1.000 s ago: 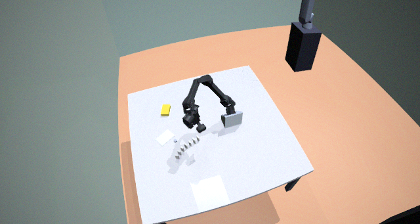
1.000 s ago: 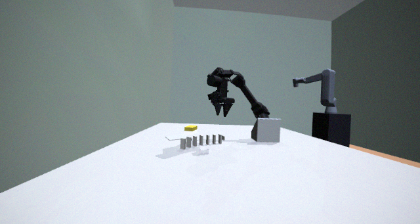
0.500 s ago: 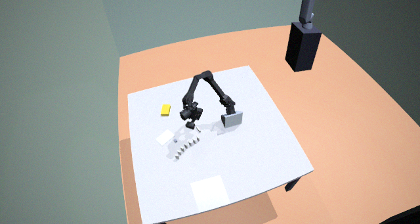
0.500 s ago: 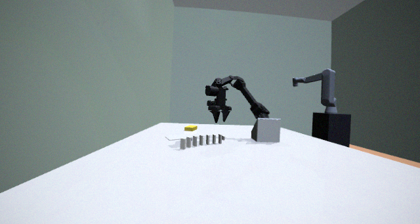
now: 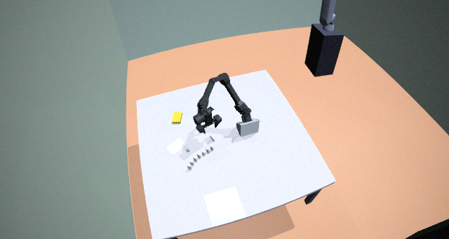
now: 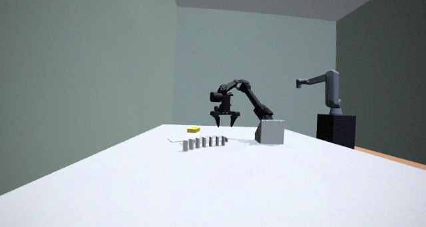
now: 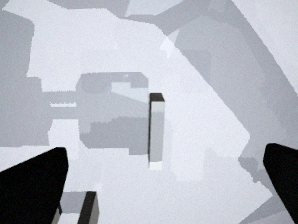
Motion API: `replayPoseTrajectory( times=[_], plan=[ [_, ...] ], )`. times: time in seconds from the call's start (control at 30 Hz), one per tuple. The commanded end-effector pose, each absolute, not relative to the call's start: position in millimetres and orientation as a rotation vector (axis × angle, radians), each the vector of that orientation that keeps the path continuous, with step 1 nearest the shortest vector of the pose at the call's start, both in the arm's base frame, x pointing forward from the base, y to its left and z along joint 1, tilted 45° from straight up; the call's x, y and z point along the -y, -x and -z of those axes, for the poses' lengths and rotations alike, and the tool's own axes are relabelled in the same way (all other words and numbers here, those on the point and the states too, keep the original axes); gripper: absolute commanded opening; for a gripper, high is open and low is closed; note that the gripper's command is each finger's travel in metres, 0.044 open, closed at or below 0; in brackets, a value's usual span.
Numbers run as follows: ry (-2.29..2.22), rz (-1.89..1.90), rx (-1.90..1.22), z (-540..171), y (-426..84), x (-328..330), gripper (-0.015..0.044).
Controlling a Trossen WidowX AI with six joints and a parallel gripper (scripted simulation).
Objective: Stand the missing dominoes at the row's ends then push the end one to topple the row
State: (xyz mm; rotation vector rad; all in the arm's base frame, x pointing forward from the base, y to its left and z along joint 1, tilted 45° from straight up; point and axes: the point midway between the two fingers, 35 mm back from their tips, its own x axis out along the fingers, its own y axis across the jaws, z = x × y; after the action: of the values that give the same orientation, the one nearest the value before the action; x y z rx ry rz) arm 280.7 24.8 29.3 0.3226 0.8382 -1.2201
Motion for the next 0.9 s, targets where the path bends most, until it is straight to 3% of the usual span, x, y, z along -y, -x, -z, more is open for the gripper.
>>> replayPoseTrajectory(
  times=[0.0, 0.27, 0.87],
  plan=[
    [-0.338, 1.227, -0.821, -30, -281, -22, 0.0440],
    [-0.336, 1.228, -0.818, 14, -287, 22, 0.0440],
    [-0.335, 1.228, -0.817, 26, -289, 33, 0.0440]
  ],
)
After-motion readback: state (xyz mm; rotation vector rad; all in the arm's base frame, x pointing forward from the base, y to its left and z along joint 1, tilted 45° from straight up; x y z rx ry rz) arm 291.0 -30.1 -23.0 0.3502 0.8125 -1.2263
